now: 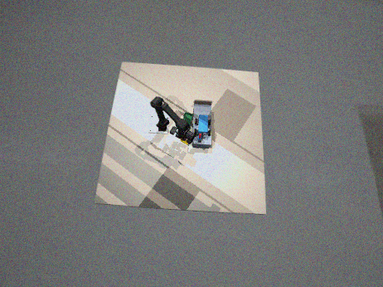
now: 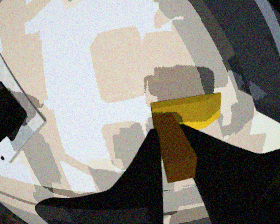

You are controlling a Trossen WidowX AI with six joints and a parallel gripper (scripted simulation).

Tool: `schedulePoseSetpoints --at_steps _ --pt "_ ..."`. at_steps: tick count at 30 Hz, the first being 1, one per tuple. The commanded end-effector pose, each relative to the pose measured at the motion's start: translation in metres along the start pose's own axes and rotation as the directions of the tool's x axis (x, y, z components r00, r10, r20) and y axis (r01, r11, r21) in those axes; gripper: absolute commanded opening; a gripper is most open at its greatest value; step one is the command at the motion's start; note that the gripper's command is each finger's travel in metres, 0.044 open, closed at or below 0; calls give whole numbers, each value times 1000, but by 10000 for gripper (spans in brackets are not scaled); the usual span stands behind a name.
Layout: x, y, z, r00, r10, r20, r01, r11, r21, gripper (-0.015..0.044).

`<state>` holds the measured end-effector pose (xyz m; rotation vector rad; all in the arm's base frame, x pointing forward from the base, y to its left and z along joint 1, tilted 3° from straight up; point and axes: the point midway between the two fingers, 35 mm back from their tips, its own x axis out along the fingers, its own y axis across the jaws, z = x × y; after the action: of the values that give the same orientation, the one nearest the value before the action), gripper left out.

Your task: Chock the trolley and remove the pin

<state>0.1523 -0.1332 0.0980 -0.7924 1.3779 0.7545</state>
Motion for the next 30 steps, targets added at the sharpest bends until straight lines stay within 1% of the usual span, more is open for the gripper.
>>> schedulePoseSetpoints --at_steps 1,30 --pt "-15 -1 0 1000 -10 1 10 1000 -5 0" --pt "-105 -2 0 1000 -10 1 10 1000 -5 0"
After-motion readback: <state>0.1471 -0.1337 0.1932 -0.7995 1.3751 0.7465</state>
